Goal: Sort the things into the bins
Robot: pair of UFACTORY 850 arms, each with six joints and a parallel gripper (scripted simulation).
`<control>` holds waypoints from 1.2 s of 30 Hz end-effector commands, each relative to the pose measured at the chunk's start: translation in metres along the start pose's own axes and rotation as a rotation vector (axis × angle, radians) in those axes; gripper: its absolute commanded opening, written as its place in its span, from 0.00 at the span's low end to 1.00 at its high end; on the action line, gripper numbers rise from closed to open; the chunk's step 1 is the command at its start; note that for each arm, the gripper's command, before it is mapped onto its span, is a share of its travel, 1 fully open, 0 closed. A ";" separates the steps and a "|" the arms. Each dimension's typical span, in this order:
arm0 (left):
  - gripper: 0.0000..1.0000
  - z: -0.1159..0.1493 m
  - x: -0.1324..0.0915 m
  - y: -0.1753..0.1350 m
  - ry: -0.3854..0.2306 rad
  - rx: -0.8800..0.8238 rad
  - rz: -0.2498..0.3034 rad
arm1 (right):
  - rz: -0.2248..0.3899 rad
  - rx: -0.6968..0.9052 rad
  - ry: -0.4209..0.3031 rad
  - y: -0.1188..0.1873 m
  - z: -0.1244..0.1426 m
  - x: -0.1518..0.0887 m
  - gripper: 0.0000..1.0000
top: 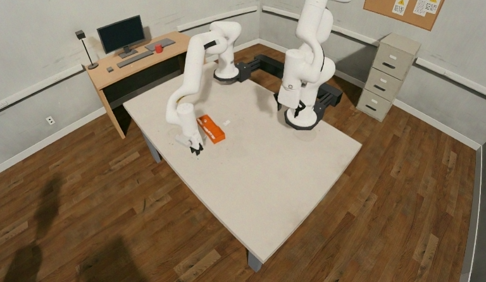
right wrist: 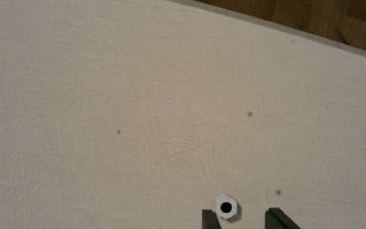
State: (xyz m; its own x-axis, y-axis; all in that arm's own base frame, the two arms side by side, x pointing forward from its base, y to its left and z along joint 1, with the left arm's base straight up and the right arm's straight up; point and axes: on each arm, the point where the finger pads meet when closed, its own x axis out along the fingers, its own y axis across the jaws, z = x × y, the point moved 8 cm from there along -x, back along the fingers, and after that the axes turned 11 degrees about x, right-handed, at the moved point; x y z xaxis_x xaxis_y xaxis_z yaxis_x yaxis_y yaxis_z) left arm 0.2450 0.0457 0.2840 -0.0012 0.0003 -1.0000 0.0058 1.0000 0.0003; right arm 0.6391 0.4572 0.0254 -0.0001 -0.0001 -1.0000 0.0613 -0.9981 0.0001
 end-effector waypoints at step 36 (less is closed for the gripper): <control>1.00 0.001 0.000 0.000 -0.001 0.000 0.000 | -0.001 0.000 0.002 0.003 0.004 -0.001 0.32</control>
State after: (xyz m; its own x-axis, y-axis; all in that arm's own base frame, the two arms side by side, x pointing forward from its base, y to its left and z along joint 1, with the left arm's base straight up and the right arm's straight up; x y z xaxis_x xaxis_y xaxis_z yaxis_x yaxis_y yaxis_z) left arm 0.2450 0.0457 0.2840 -0.0012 0.0003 -1.0000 0.0058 1.0000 0.0003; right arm 0.6344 0.4531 0.0253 -0.0001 -0.0001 -1.0000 0.0614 -0.9981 0.0001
